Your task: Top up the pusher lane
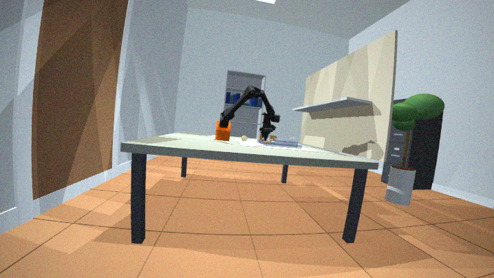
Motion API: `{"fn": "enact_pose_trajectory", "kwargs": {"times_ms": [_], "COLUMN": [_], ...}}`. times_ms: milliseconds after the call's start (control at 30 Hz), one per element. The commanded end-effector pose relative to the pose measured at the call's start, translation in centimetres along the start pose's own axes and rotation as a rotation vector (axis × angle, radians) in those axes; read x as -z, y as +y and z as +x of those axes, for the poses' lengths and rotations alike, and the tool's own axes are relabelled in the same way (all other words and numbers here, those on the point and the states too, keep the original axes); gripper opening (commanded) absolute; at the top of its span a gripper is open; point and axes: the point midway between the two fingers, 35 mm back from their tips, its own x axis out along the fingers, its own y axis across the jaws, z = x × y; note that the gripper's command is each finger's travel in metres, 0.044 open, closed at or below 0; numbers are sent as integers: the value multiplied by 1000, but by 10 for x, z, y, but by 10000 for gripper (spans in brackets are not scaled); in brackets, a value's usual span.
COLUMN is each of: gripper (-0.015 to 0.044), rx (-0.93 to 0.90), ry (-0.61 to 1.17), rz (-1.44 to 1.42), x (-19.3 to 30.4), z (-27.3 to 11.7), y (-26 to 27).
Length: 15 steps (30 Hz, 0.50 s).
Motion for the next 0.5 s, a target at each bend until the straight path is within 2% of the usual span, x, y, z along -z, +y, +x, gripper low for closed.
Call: {"fn": "enact_pose_trajectory", "kwargs": {"times_ms": [0, 467], "gripper": [0, 0], "rx": [6, 6], "ry": [-13, -13], "rz": [8, 8], "x": [-3, 0], "z": [0, 0], "y": [-1, -1]}}
